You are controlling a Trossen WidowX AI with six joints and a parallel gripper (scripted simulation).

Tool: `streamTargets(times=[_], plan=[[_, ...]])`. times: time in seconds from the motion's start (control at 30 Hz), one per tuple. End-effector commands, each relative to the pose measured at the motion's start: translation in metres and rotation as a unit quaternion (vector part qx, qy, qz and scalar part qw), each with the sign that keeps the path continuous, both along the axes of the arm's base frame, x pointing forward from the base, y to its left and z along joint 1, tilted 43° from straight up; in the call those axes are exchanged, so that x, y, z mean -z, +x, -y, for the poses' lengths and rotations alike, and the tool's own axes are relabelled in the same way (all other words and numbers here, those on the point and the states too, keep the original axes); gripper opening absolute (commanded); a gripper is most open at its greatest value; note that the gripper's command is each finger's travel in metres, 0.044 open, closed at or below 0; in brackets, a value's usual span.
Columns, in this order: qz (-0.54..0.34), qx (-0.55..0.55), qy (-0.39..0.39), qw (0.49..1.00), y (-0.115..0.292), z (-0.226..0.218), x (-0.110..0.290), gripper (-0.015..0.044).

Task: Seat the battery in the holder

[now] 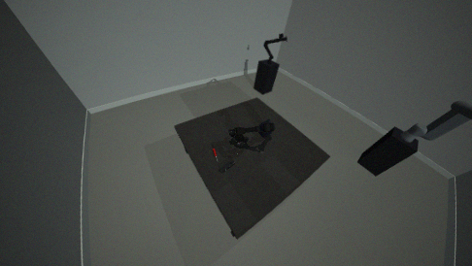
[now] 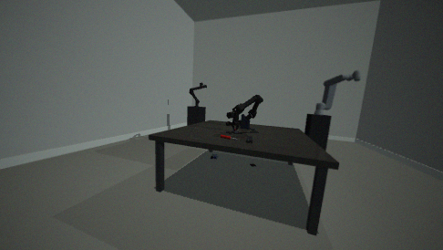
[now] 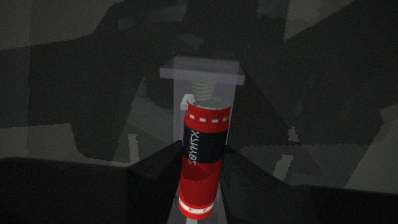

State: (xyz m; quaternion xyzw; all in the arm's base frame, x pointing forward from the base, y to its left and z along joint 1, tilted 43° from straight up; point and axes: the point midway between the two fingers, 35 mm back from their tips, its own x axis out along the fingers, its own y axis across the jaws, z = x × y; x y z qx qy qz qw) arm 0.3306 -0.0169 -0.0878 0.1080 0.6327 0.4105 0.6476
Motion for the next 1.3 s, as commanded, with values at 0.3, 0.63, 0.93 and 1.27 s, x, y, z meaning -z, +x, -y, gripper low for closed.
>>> streamTargets(times=[0.3,0.63,0.93,1.27], plan=[[0.037,0.015,0.015,0.999,0.004,-0.004,-0.003,0.0073],[0.038,0.015,0.015,0.999,0.002,-0.003,-0.002,0.0073],[0.037,0.015,0.013,0.999,-0.006,-0.001,0.001,0.0073],[0.037,0.017,0.013,0.999,-0.011,0.000,0.003,0.0073]])
